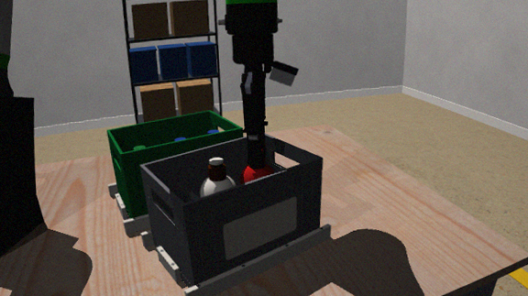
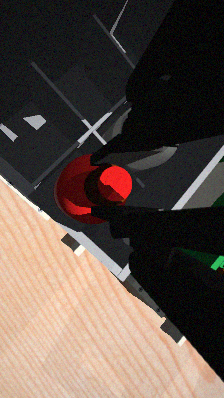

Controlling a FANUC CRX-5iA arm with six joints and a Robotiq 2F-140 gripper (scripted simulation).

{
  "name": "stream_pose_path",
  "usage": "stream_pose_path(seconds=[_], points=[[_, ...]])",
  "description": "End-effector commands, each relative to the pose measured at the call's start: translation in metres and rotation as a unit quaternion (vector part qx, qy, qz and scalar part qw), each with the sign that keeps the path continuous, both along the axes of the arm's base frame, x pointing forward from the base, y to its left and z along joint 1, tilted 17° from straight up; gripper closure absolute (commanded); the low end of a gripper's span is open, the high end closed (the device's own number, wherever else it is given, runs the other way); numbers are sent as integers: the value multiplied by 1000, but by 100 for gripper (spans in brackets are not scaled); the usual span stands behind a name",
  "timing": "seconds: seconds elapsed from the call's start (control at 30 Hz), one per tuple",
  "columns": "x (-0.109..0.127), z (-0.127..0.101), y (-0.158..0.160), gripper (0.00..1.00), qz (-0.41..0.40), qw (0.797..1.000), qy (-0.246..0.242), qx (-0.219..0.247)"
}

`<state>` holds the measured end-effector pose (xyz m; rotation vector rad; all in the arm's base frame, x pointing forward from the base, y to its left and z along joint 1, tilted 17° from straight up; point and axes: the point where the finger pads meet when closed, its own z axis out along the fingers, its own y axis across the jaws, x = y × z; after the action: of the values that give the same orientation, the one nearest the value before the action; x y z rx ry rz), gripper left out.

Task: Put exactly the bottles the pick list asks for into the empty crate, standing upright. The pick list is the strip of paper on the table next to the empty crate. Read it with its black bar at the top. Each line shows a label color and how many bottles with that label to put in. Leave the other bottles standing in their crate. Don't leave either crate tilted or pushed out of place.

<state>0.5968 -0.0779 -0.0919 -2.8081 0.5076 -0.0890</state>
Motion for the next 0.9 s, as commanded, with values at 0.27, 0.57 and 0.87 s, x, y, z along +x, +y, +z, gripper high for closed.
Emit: stream_pose_path(seconds=[0.27,0.57,0.87], points=[[-1,16,-5,90,0,1000,-1,0],[-2,27,-8,90,0,1000,-1,0],[-4,41,-12,90,0,1000,-1,0]])
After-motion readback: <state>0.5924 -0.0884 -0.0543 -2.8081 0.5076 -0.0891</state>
